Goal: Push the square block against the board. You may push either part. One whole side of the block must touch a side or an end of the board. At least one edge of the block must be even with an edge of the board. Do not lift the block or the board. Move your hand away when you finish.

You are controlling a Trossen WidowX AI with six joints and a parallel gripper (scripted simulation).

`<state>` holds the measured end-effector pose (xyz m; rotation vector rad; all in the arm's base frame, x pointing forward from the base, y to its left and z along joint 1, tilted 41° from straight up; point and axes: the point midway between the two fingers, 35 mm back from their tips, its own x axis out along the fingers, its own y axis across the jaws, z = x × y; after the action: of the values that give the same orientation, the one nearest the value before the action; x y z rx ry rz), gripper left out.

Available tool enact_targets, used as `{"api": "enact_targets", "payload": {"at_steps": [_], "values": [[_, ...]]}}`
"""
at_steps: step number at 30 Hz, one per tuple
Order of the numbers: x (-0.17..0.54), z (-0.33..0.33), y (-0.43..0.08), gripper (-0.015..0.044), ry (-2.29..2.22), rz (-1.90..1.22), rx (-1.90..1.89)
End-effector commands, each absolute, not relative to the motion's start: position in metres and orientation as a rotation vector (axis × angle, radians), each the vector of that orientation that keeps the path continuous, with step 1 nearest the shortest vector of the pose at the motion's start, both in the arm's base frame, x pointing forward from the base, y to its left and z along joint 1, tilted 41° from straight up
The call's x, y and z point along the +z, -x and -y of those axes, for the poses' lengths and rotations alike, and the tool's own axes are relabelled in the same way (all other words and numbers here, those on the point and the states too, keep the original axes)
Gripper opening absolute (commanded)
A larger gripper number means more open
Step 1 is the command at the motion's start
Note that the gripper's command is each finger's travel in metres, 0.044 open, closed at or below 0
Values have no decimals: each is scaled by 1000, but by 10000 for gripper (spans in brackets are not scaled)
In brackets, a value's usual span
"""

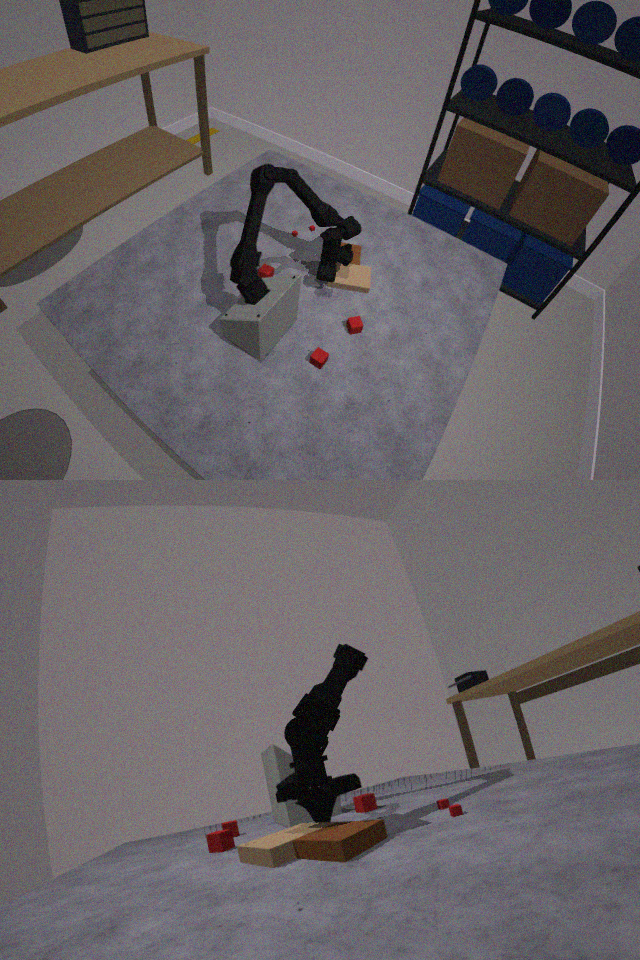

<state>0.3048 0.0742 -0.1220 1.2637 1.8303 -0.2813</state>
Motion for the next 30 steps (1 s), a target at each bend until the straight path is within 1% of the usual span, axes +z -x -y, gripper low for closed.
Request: {"api": "enact_targets", "payload": {"at_steps": [1, 30], "values": [[-128, -68, -311, 0, -1258, -1820, -281], [-106, -91, -292, 0, -1259, -1821, -281]]}}
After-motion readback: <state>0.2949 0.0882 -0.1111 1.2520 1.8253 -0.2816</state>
